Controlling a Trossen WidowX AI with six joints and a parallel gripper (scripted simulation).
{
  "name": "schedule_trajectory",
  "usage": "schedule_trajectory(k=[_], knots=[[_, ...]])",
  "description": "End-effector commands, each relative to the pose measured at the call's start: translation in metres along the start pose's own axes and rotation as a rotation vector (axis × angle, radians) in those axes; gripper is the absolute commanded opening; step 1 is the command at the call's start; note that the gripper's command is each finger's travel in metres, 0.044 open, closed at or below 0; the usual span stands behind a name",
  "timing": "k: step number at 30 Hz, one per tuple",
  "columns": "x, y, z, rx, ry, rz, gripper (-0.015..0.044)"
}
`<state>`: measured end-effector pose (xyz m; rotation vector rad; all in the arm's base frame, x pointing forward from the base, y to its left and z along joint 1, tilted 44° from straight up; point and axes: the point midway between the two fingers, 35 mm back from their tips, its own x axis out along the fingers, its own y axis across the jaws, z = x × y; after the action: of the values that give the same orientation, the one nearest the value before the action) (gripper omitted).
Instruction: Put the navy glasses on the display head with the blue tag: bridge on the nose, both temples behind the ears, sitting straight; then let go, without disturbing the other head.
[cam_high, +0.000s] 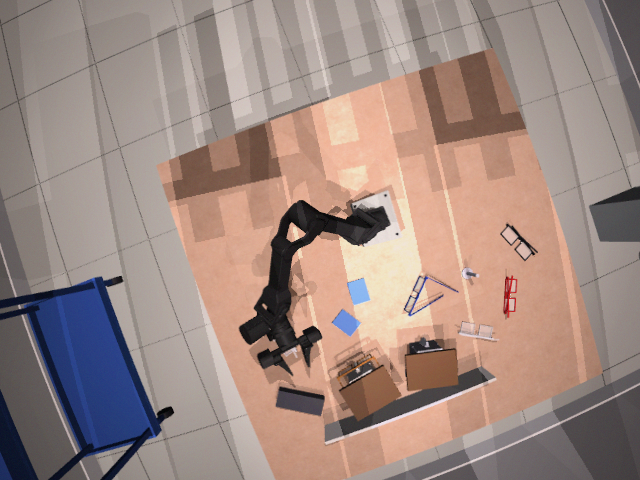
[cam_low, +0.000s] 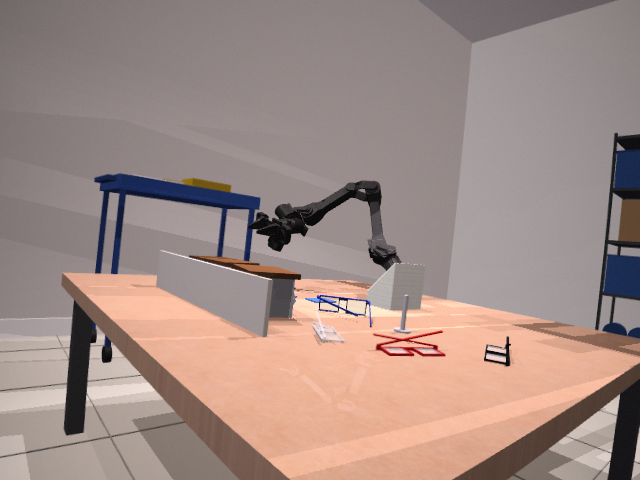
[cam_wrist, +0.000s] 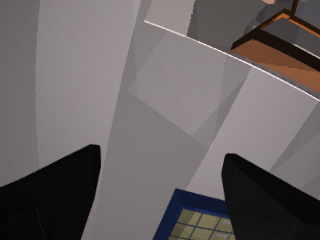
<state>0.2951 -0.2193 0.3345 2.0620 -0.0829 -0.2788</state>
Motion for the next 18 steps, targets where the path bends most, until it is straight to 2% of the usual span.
schedule_trajectory(k=[1,9,13,18], knots=[[0.042,-0.048,0.005,0.024,-0.048,-0.158,0.02],[0.099,-0.182,-0.007,-0.079,-0.164,-0.577,0.02],[0.104,-0.254,-0.017,-0.209,-0.226,-0.805,0.02],[0.09,-0.337,-0.027,-0.456,-0.295,-1.08,0.02]])
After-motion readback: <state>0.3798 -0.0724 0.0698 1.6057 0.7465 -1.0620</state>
